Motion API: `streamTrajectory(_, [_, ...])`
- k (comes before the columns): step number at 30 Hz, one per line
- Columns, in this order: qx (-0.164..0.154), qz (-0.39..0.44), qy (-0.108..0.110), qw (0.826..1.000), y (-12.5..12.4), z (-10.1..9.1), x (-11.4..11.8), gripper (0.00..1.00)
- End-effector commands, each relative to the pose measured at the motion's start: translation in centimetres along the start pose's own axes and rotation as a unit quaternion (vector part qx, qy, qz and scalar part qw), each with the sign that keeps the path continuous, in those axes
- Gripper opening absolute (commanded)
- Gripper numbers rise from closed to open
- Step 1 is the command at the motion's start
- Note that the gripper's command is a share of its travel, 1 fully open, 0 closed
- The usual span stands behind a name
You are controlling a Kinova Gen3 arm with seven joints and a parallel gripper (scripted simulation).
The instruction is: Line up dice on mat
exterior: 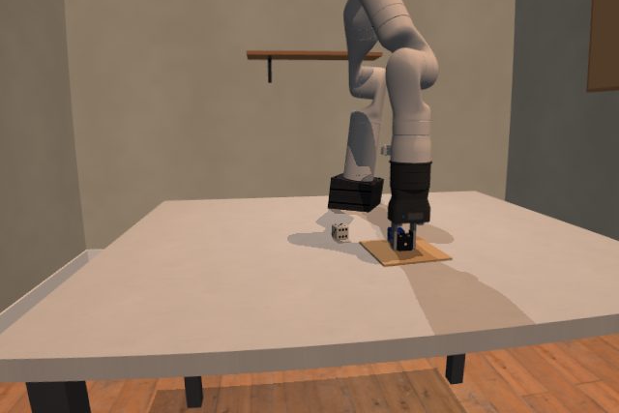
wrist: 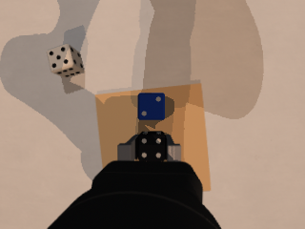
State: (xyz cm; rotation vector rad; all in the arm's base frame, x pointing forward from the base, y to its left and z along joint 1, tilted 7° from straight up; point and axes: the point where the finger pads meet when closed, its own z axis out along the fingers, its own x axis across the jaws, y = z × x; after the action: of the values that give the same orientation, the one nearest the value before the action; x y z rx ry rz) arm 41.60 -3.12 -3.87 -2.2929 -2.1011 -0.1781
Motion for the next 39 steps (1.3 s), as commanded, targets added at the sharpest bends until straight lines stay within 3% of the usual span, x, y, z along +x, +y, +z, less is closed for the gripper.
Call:
streamTrajectory(1, [-0.001, 0.0, 0.0, 1.0, 0.06, -0.06, -0.01, 0.57])
streamTrajectory(8, [-0.001, 0.0, 0.0, 1.0, 0.06, -0.06, -0.01, 0.57])
streamTrajectory(9, [-0.001, 0.0, 0.0, 1.0, 0.06, -0.06, -0.01, 0.63])
streamTrajectory(17, [-0.001, 0.0, 0.0, 1.0, 0.06, -0.06, -0.01, 0.75])
streamTrajectory(18, [-0.001, 0.0, 0.0, 1.0, 0.06, -0.06, -0.01, 0.81])
streamTrajectory(22, [-0.001, 0.0, 0.0, 1.0, 0.06, -0.06, -0.01, 0.81])
streamTrajectory(23, [-0.001, 0.0, 0.0, 1.0, 0.06, -0.06, -0.01, 0.87])
streamTrajectory(39, [-0.001, 0.0, 0.0, 1.0, 0.06, -0.59, -0.01, 0.87])
